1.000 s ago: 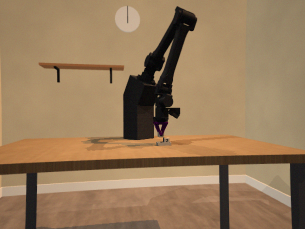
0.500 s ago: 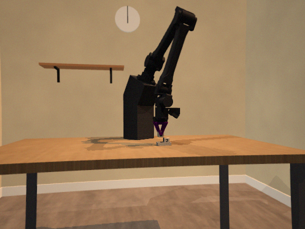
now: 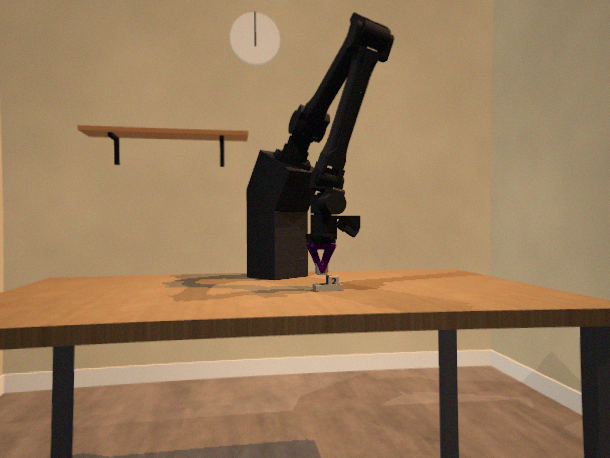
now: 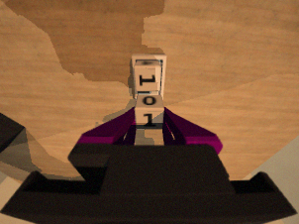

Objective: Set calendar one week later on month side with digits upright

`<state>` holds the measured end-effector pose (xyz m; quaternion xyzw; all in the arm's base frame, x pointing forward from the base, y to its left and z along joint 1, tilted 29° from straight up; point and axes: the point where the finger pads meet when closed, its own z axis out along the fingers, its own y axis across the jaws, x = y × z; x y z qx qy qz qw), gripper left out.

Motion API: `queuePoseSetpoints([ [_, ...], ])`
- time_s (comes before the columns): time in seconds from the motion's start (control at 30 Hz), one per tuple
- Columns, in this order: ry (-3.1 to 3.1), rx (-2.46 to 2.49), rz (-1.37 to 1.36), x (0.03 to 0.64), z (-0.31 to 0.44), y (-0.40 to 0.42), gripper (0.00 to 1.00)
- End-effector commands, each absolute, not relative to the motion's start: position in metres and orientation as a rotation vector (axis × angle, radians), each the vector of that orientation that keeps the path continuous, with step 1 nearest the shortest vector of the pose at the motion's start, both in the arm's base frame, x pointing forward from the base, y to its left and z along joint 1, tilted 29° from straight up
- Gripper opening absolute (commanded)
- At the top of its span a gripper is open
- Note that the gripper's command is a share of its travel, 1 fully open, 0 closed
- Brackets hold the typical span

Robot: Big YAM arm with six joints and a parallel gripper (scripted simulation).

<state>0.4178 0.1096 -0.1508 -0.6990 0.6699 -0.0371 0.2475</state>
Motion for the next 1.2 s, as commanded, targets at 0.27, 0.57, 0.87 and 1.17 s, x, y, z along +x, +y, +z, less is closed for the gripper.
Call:
queuePoseSetpoints([
  [0.27, 1.803, -1.895, -0.121, 0.4281, -0.1397, 0.11, 0.26],
  [0.57, 1.804, -1.893, -0.123, 0.4282, -0.1408, 0.1081, 0.26],
  [0.87, 1.807, -1.89, -0.124, 0.4283, -0.1416, 0.1068, 0.26],
  [1.17, 1.807, -1.89, -0.124, 0.4283, -0.1416, 0.1068, 0.26],
])
